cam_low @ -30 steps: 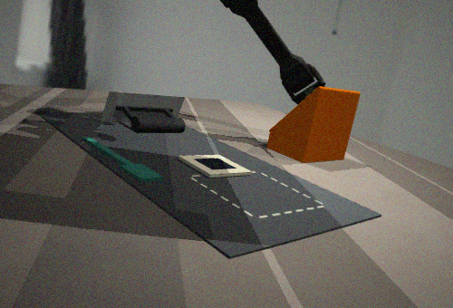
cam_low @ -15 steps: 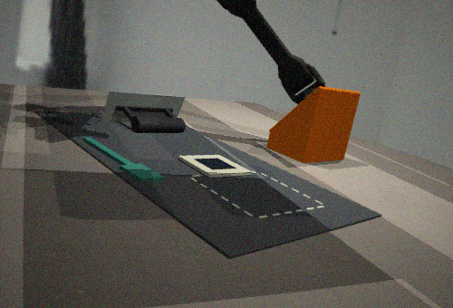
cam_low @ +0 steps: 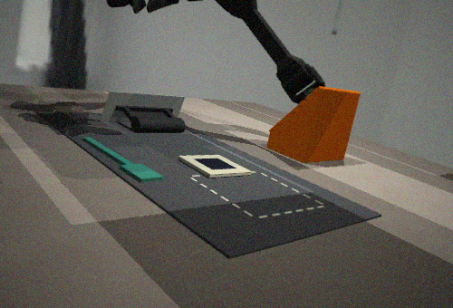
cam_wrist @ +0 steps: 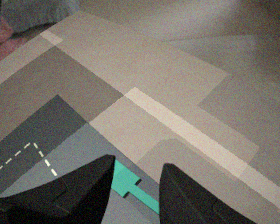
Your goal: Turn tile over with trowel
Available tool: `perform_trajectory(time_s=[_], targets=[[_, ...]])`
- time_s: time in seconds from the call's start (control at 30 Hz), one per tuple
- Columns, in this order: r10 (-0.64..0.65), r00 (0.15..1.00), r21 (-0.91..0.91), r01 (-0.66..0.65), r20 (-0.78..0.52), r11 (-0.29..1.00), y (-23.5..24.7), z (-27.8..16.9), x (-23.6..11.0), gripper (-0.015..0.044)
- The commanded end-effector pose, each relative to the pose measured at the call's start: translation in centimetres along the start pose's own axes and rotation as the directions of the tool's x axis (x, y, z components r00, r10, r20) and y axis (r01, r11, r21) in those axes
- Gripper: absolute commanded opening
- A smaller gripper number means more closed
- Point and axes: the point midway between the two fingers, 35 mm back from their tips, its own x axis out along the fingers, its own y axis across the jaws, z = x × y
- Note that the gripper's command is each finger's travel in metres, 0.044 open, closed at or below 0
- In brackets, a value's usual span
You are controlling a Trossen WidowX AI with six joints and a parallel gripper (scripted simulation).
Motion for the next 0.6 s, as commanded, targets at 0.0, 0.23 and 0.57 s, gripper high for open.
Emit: perform_trajectory(time_s=[0.0,0.23,0.57], targets=[[-0.022,0.996,-0.074,0.016,-0.081,0.997,-0.3,-2.4,-0.7,0.0100],[-0.062,0.970,-0.217,0.011,-0.234,0.976,-1.0,-7.0,-2.3,0.0100],[-0.116,0.892,-0.407,-0.081,-0.437,0.910,-1.7,-13.2,-5.2,0.0100]])
